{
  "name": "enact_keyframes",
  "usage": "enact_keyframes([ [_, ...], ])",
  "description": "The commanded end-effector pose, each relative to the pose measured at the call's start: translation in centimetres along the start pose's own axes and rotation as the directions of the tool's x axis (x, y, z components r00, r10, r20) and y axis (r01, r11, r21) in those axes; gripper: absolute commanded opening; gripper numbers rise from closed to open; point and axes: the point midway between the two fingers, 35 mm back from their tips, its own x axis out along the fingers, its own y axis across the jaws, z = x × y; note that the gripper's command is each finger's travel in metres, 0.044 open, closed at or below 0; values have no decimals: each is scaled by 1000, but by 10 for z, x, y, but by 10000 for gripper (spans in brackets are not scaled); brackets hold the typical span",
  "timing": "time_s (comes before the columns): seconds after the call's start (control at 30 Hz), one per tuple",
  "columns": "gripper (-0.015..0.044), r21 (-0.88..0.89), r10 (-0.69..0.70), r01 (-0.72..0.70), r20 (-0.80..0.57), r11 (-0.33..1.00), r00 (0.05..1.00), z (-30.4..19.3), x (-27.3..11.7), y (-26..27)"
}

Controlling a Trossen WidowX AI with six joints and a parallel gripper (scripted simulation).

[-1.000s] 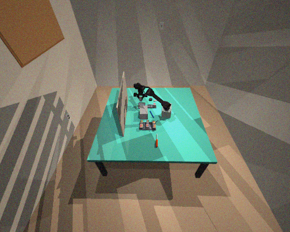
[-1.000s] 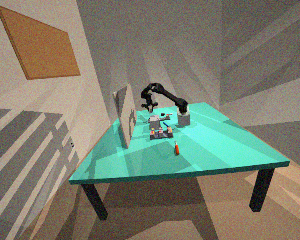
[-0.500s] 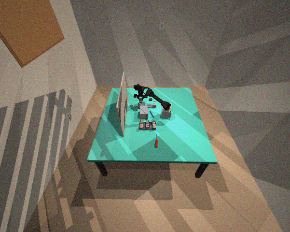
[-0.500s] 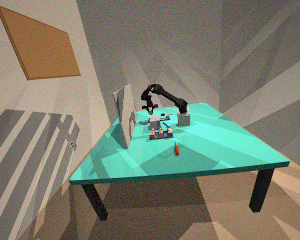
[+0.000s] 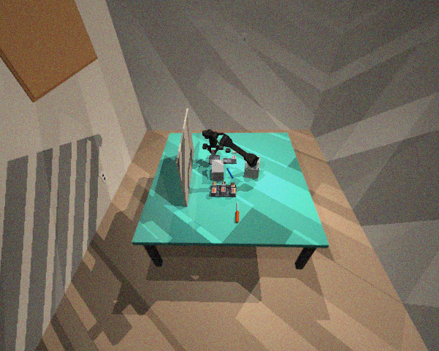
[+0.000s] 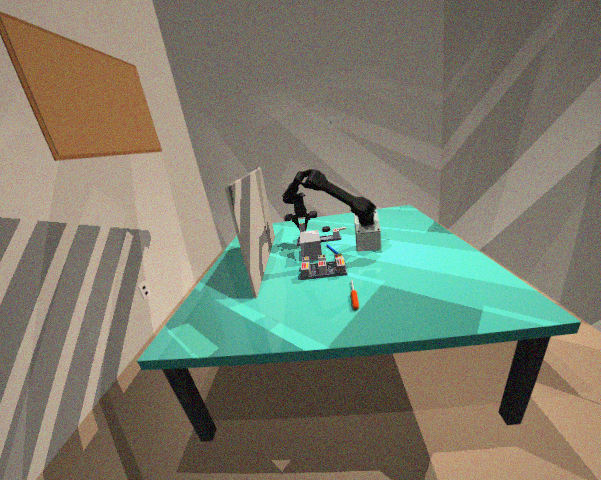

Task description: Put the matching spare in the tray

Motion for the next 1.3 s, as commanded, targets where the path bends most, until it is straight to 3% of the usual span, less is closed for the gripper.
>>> enact_keyframes([
  [0.0, 0, 6, 1, -1, -7, 1000, 1000, -1, 5, -1],
  [1.27, 0, 5, 0, 0, -13, 1000, 1000, -5, 48, -7],
])
